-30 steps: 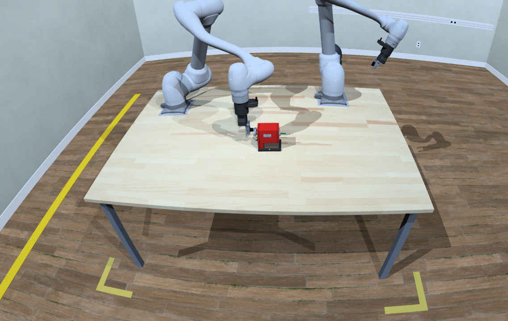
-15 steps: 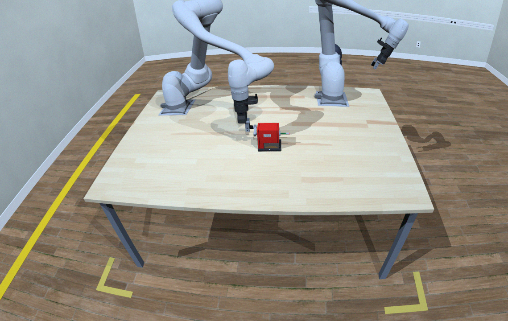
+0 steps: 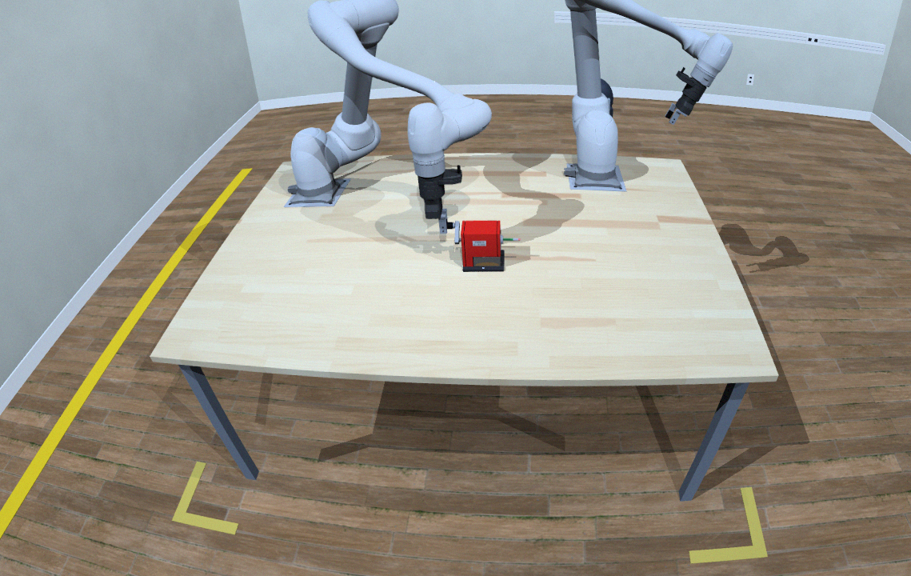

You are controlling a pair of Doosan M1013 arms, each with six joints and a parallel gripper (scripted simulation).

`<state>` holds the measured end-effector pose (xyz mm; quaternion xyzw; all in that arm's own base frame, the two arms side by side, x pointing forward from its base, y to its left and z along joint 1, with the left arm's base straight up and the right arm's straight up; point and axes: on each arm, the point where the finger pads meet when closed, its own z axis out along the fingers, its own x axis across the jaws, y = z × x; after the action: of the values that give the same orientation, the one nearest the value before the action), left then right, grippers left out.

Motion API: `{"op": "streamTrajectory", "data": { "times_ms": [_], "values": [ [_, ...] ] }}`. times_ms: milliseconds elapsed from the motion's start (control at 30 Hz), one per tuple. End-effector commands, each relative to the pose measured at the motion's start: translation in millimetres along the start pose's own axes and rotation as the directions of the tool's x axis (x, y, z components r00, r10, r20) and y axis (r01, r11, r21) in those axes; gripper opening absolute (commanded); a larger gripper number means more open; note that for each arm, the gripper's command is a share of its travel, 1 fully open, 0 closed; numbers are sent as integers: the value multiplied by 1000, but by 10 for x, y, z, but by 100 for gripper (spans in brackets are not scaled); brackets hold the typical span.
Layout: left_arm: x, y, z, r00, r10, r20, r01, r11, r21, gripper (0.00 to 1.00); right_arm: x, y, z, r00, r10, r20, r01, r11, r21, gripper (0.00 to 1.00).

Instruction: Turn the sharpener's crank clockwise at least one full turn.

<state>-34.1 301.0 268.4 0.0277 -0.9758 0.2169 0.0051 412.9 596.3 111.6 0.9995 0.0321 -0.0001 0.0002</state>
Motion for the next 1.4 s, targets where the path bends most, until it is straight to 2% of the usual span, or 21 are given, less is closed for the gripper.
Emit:
{"op": "streamTrajectory", "data": {
  "times_ms": [0, 533, 1367],
  "values": [
    [1, 1, -6, 1000, 0, 0, 0, 1000, -1, 100, 28, -5, -38, 1000, 0, -1, 0, 1000, 2, 0],
    [1, 1, -6, 1000, 0, 0, 0, 1000, -1, 100, 194, -5, -145, 1000, 0, -1, 0, 1000, 2, 0],
    [1, 1, -6, 1000, 0, 0, 0, 1000, -1, 100, 469, -5, -158, 1000, 0, -1, 0, 1000, 2, 0]
  ]
}}
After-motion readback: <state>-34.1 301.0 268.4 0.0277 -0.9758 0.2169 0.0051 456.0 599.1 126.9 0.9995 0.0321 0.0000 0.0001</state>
